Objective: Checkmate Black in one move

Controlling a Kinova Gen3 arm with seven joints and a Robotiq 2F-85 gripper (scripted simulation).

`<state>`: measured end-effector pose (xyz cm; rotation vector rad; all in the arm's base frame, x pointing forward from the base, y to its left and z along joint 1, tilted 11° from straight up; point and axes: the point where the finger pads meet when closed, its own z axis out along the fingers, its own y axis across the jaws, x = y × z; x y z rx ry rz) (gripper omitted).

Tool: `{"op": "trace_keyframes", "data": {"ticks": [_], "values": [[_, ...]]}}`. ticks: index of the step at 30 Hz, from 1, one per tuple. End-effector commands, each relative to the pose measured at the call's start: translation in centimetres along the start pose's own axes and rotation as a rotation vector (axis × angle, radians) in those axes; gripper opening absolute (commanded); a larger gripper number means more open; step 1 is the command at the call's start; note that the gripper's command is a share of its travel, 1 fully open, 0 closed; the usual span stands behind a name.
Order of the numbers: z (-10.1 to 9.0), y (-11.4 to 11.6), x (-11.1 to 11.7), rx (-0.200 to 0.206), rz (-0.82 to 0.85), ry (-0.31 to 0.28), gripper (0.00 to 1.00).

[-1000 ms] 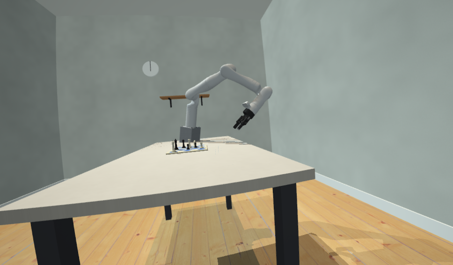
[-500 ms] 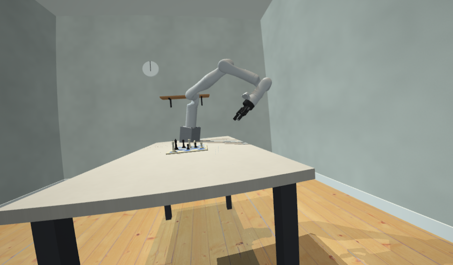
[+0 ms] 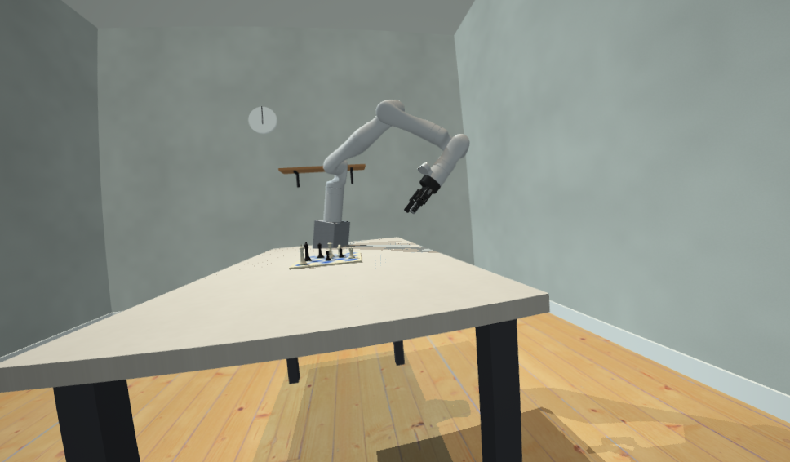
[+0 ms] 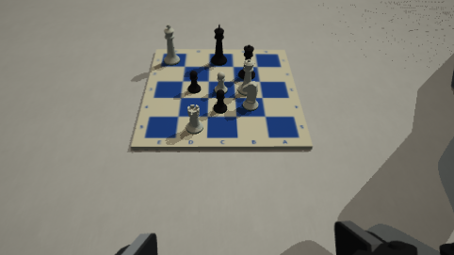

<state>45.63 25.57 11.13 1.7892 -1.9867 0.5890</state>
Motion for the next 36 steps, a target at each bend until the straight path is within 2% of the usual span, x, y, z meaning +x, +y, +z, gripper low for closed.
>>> {"op": "trace_keyframes", "data": {"ticks": [1, 7, 9, 15, 16, 20, 21, 23, 26, 29, 36], "values": [[1.1, -1.1, 1.8, -0.021, 0.030, -0.024, 1.00], [4.4, -2.3, 4.4, -0.078, 0.086, -0.126, 1.00], [4.4, -2.3, 4.4, -0.078, 0.086, -0.126, 1.00], [8.3, -2.8, 8.1, -0.145, 0.184, -0.263, 1.00], [8.3, -2.8, 8.1, -0.145, 0.184, -0.263, 1.00], [10.7, -2.5, 10.8, -0.186, 0.274, -0.362, 1.00], [10.7, -2.5, 10.8, -0.186, 0.274, -0.362, 1.00], [11.9, -2.2, 12.2, -0.203, 0.325, -0.411, 1.00], [11.9, -2.2, 12.2, -0.203, 0.325, -0.411, 1.00], [13.4, -1.5, 14.3, -0.225, 0.406, -0.481, 1.00], [14.7, -0.7, 16.2, -0.241, 0.491, -0.543, 1.00]]}}
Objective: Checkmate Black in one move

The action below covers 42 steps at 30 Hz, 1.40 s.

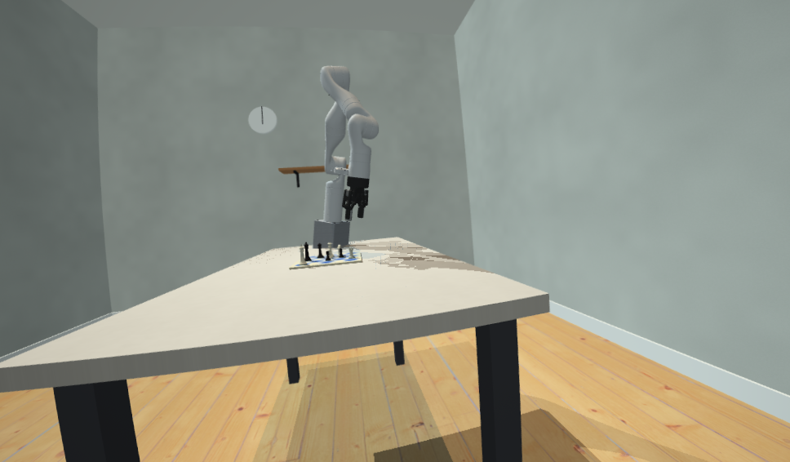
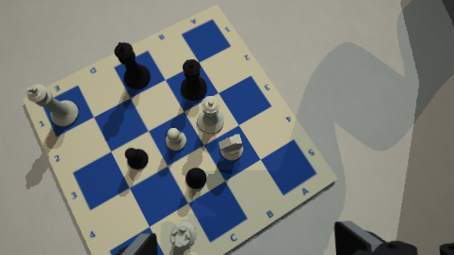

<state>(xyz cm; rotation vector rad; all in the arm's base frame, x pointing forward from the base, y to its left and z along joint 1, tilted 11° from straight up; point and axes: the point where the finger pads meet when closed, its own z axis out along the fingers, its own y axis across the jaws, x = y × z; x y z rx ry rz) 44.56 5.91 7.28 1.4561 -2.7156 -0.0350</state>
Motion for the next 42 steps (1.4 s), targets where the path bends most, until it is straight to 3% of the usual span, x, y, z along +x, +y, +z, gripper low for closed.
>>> {"op": "trace_keyframes", "data": {"ticks": [1, 42], "values": [[-0.7, -1.0, 1.7, 0.009, 0.038, -0.013, 1.00], [-0.7, -1.2, 4.7, 0.006, 0.140, -0.093, 1.00]]}}
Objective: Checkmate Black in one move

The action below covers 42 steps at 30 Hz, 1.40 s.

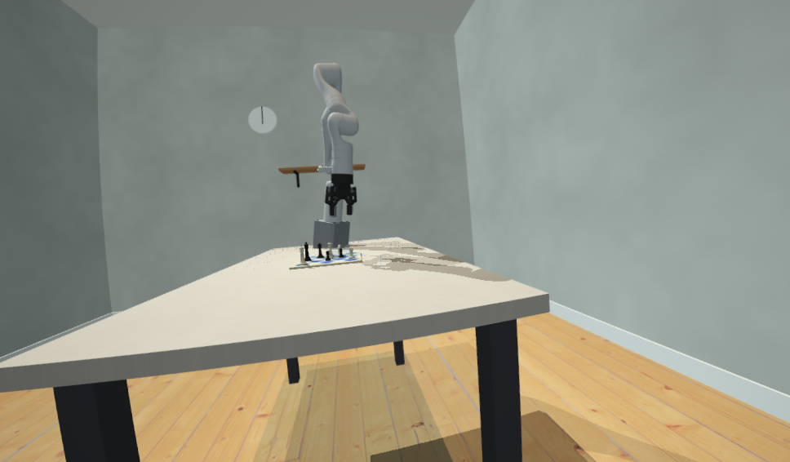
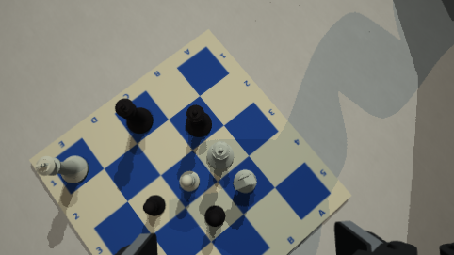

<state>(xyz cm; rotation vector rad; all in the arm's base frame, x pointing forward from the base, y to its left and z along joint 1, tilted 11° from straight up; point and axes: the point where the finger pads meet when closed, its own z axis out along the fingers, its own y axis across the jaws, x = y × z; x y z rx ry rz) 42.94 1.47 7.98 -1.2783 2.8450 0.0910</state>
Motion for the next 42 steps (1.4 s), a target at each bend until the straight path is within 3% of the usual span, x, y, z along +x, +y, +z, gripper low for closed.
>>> {"op": "trace_keyframes", "data": {"ticks": [1, 42], "values": [[-0.2, -0.2, 0.7, 0.003, 0.025, -0.019, 1.00], [-0.5, -0.5, 3.4, 0.011, 0.126, -0.090, 1.00]]}}
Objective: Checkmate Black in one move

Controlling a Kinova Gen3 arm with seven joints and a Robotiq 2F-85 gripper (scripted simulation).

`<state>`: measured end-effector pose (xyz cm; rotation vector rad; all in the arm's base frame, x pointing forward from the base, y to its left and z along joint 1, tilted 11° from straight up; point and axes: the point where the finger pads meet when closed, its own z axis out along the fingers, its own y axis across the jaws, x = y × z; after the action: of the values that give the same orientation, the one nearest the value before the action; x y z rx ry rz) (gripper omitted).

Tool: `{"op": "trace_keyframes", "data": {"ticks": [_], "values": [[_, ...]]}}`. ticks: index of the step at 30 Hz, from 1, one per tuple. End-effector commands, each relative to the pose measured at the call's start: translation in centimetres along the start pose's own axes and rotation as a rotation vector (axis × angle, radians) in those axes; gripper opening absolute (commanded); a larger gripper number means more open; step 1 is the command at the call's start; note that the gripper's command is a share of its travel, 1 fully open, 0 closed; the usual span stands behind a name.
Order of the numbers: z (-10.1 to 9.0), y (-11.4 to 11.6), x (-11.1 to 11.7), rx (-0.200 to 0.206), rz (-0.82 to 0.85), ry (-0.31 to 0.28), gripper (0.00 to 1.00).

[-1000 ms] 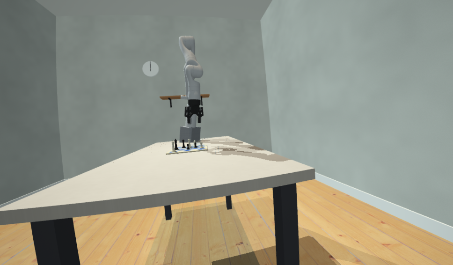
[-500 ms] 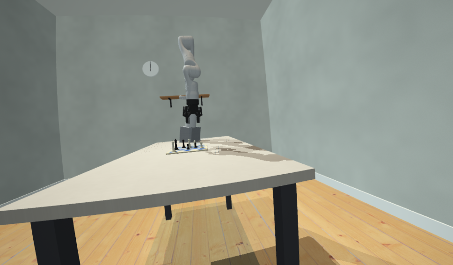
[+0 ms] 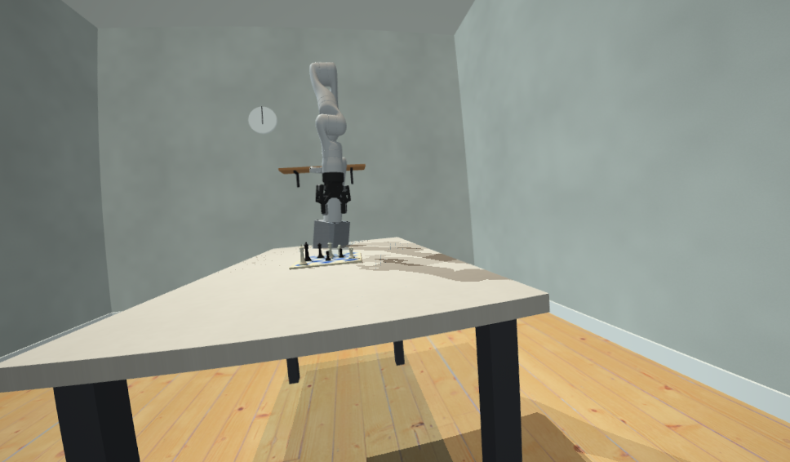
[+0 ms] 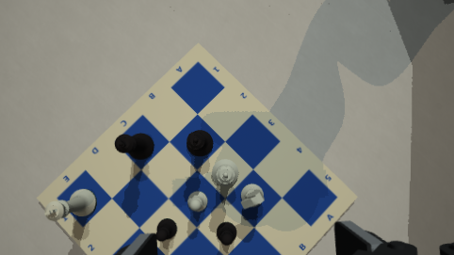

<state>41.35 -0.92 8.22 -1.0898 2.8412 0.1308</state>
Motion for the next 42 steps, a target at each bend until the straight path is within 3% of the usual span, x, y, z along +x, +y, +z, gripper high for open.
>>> {"op": "trace_keyframes", "data": {"ticks": [1, 42], "values": [[-0.2, -0.2, 0.5, 0.004, 0.016, -0.008, 1.00], [-0.6, -0.5, 2.2, 0.014, 0.081, -0.050, 1.00]]}}
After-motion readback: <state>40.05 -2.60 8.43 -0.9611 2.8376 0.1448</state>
